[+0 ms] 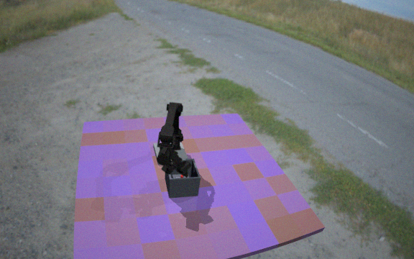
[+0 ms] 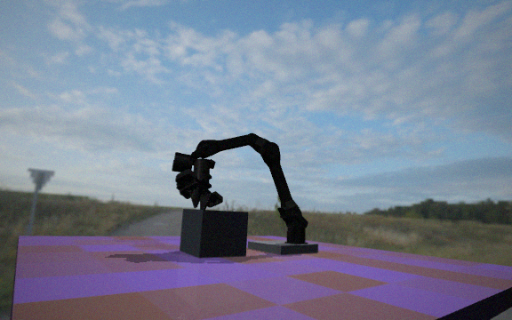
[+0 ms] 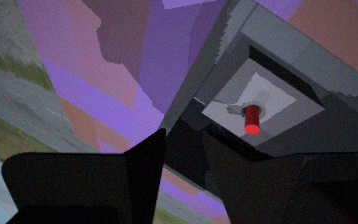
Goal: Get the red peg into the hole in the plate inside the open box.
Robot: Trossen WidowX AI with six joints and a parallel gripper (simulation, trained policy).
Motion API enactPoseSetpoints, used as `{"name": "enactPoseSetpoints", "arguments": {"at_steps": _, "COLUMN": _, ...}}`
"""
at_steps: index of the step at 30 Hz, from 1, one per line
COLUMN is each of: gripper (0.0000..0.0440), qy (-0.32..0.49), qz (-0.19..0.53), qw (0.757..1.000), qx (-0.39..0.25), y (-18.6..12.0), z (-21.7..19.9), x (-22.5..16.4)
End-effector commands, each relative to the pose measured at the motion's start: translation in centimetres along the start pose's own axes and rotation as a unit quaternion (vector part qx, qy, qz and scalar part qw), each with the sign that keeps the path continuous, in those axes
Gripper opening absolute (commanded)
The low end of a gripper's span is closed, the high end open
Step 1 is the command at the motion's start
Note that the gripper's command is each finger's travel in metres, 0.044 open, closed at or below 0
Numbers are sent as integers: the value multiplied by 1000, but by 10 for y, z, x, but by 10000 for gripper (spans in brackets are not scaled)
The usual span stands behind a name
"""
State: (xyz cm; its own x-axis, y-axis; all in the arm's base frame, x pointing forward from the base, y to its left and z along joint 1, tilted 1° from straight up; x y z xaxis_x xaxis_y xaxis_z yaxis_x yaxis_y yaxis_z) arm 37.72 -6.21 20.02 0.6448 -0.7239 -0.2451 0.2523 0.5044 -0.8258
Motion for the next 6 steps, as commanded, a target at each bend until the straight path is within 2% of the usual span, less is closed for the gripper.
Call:
{"name": "enactPoseSetpoints", "arguments": {"at_steps": 1, "gripper": 144, "qy": -6, "qz": 5, "qw": 1000, "qx": 7, "y": 1, "z": 1, "x": 4}}
{"name": "enactPoseSetpoints", "arguments": {"at_steps": 6, "gripper": 144, "qy": -18, "qz": 8, "qw": 1000, "qx": 16, "y": 1, "z": 2, "x": 9}}
Point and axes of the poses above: the point midway between the two fingers, 35 mm back from their tips, its own y axis out along the fingers, its own z axis across the jaws, x = y × z, the point moved 6 cm from there along -y, back along the fingers, and after that the axes turned 11 degrees about -y, right-handed, at the moved point
